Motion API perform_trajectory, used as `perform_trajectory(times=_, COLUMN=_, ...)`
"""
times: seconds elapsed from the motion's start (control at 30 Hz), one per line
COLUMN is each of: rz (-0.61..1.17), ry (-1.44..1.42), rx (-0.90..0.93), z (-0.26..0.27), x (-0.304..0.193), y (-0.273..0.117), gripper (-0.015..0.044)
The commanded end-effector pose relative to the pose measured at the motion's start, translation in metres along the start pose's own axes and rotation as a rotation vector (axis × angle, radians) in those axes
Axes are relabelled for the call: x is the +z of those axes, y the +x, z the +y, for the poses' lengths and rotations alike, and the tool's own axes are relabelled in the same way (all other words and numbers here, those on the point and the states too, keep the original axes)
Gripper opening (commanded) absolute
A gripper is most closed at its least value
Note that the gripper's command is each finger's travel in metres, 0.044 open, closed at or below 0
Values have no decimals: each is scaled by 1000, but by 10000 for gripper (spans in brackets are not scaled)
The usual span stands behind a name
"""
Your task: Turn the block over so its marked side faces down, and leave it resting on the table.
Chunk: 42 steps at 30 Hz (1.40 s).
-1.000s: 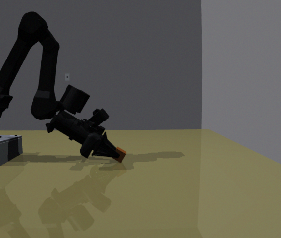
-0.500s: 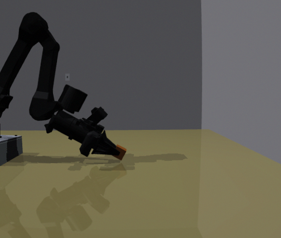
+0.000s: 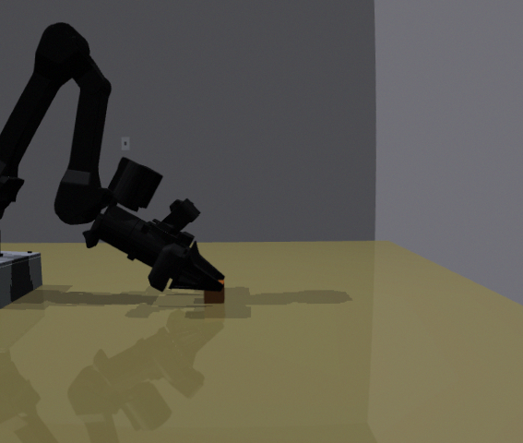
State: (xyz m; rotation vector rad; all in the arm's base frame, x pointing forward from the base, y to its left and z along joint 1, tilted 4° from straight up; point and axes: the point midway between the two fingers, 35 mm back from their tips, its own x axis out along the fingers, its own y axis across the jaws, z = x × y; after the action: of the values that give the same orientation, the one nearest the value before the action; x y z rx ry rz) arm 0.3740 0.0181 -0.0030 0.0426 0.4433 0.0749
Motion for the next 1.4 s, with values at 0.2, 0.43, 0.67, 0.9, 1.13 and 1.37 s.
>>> perform_trajectory(times=0.2, rz=-3, ry=4, rx=-5, z=-1, x=0, y=0, gripper=440)
perform_trajectory(times=0.43, rz=-3, ry=4, rx=-5, z=-1, x=0, y=0, gripper=440)
perform_trajectory(times=0.67, rz=-3, ry=4, rx=-5, z=-1, x=0, y=0, gripper=440)
perform_trajectory(times=0.9, rz=-3, ry=4, rx=-5, z=-1, x=0, y=0, gripper=440)
perform_trajectory(times=1.13, rz=-3, ry=4, rx=-5, z=-1, x=0, y=0, gripper=440)
perform_trajectory(times=1.37, rz=159, ry=2, rx=-8, z=-2, x=12, y=6, gripper=440)
